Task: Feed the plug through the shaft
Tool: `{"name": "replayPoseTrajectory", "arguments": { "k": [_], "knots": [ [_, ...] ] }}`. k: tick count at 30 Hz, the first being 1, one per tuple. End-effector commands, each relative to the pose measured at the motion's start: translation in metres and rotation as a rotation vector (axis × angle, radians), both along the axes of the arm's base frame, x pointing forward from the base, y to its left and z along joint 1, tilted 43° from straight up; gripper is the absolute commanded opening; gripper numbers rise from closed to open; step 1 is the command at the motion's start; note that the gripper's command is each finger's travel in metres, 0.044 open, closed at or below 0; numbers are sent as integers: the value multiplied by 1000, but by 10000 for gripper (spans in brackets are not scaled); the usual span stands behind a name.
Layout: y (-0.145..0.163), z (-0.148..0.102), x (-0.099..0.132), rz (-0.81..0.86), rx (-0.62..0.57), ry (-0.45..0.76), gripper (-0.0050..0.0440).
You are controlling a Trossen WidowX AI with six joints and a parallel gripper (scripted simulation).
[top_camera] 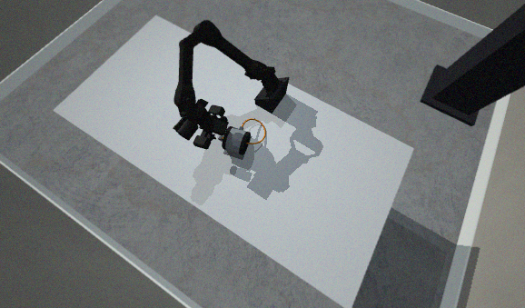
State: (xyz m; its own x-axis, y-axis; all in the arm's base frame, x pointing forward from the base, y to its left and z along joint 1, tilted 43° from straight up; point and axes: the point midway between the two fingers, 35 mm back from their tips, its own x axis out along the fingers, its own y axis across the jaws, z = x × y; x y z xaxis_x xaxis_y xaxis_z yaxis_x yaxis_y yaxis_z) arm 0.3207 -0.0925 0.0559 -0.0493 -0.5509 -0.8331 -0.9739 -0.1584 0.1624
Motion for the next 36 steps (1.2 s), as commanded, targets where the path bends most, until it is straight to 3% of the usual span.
{"name": "replayPoseTrajectory", "arguments": {
  "k": [1,29,30,36],
  "knots": [
    [-1,-5,-1,0,-1,2,160],
    [-7,-34,-6,3,-4,5,160],
    [-6,-32,-4,1,-1,-1,136],
    [-6,-32,-4,1,-1,-1,96]
  ]
}}
